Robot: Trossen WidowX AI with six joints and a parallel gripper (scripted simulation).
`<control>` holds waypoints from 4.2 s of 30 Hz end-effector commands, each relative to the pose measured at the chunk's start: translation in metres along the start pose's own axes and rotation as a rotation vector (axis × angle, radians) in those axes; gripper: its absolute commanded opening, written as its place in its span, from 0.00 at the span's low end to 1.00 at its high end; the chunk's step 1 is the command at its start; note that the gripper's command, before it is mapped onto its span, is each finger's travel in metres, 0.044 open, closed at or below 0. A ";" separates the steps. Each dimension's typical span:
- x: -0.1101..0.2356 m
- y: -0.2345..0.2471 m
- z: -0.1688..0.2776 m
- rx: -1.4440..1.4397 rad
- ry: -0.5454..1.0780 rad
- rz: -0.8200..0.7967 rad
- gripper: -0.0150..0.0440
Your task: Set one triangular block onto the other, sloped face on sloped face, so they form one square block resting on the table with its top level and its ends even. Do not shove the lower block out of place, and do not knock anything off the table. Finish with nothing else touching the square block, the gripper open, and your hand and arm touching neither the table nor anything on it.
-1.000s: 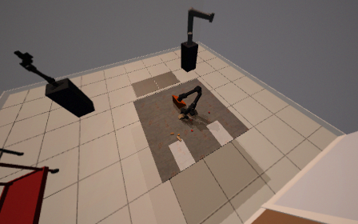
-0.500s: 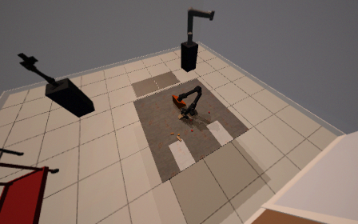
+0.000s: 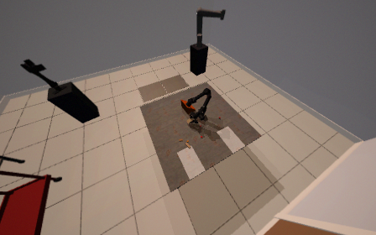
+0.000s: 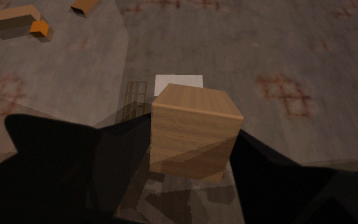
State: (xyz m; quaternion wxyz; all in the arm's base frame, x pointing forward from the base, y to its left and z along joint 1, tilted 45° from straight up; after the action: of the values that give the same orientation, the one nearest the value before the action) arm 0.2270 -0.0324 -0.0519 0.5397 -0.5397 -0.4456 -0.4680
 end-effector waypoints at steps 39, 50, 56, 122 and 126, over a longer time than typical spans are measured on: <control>0.036 -0.015 -0.050 0.455 0.177 -0.013 0.25; 0.032 -0.017 -0.056 0.753 0.289 -0.084 0.25; 0.030 -0.018 -0.059 0.912 0.341 -0.145 0.25; 0.089 0.030 -0.066 1.824 0.321 -0.796 0.25; 0.103 0.039 -0.060 1.823 0.319 -0.795 0.25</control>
State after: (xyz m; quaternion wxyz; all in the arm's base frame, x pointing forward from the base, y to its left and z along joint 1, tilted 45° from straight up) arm 0.2705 -0.0980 0.0282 0.6091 0.3392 -0.6976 -0.1653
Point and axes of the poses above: the point midway between the two fingers, 35 mm back from their tips, its own x axis back along the fingers, its own y axis across the jaws, z = x × y, the point moved 3 cm from there along x, back along the fingers, and after that the axes turned 11 degrees about x, right-handed, at the moved point
